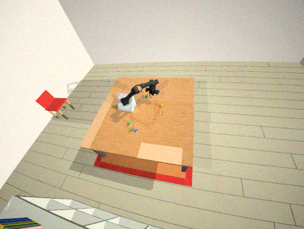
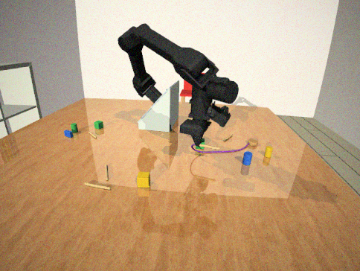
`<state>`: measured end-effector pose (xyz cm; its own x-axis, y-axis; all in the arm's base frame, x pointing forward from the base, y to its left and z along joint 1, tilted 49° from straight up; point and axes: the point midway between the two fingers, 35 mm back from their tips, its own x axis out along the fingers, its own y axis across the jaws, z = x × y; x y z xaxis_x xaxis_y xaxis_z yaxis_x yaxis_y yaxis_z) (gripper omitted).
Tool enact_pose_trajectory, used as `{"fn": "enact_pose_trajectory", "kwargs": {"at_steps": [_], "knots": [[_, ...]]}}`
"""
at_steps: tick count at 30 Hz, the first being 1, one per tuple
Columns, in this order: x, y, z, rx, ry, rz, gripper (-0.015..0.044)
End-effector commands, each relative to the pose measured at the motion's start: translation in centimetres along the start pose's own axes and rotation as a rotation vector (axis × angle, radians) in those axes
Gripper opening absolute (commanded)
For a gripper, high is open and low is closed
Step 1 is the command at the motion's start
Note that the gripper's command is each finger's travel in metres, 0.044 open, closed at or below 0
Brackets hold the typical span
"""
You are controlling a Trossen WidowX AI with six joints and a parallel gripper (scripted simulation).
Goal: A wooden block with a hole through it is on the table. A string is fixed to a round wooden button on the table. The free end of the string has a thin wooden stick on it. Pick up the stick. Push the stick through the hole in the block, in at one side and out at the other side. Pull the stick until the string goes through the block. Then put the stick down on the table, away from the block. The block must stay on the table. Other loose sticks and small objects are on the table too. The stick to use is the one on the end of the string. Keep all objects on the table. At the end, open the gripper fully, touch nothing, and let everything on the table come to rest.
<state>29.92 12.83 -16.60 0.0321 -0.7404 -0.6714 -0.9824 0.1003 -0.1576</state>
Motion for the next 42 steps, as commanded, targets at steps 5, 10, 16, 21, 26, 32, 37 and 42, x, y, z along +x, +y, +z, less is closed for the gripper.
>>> {"fn": "enact_pose_trajectory", "kwargs": {"at_steps": [5,10,16,21,26,32,37,42], "knots": [[-0.3,0.1,0.9,-0.293,-0.009,-0.005,0.0],[-0.3,0.2,1.3,-0.474,-0.009,-0.006,0.0],[-0.3,0.3,1.8,-0.691,-0.008,-0.008,0.0],[-0.3,0.4,2.3,-0.871,-0.007,-0.009,0.0],[-0.3,0.5,2.7,-1.052,-0.007,-0.01,0.0],[-0.3,0.7,3.2,-1.269,-0.005,-0.012,0.0],[-0.2,0.8,3.6,-1.45,-0.004,-0.013,0.0],[-0.2,1.0,4.0,-1.63,-0.003,-0.014,0.0]]}}
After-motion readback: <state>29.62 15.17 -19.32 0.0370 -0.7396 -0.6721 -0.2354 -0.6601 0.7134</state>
